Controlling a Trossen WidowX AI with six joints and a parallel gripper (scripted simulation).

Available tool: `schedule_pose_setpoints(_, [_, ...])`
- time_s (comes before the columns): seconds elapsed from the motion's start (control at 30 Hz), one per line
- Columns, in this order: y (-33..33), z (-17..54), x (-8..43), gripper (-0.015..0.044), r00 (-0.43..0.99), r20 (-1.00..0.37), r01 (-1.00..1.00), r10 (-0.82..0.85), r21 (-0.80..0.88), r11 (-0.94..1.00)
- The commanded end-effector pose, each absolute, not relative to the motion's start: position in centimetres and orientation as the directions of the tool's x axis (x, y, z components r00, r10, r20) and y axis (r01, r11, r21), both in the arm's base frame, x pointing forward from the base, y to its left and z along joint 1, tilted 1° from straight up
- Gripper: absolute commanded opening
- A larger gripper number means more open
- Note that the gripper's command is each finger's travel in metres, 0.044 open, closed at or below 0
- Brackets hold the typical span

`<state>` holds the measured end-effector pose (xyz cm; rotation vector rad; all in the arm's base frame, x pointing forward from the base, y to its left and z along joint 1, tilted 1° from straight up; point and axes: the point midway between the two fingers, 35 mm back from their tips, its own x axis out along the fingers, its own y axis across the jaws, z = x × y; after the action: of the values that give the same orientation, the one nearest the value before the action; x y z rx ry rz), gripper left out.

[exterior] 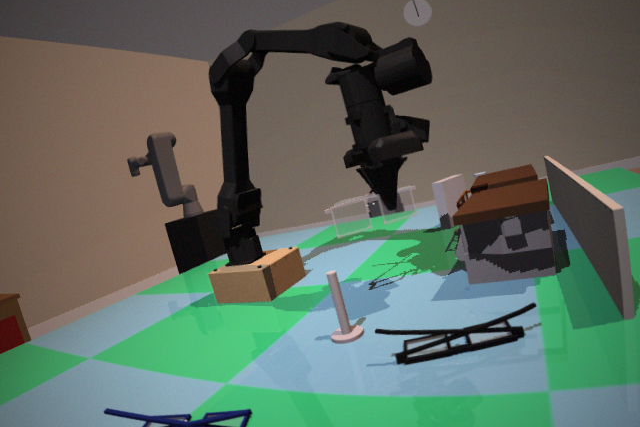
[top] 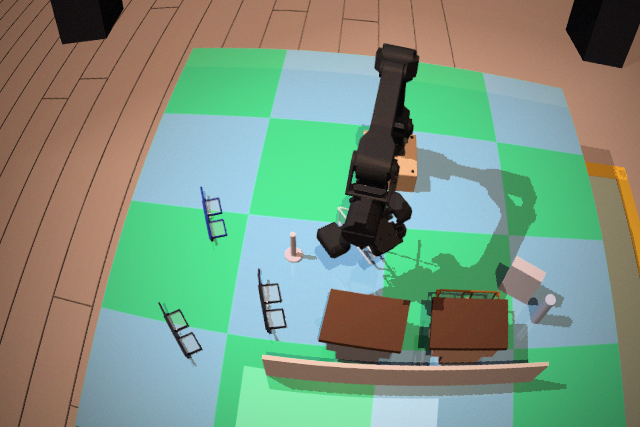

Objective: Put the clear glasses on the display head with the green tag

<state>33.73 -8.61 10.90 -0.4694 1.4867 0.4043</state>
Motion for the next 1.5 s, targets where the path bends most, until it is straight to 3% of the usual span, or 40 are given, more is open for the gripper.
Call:
schedule_pose_setpoints(0.0, [-11.1,10.9,33.7,0.0,0.044,-0.999,-0.425,-0.026,-0.042,0.904])
schedule_pose_setpoints(0.4, [-18.7,11.0,32.3,0.0,0.043,-0.999,-0.097,-0.033,-0.037,0.995])
schedule_pose_setpoints(0.83, [-26.6,11.0,29.0,0.0,0.042,-0.998,0.265,-0.041,-0.028,0.964])
schedule_pose_setpoints(1.47, [-27.2,5.3,29.0,0.0,0.041,-0.998,0.283,-0.041,-0.028,0.959])
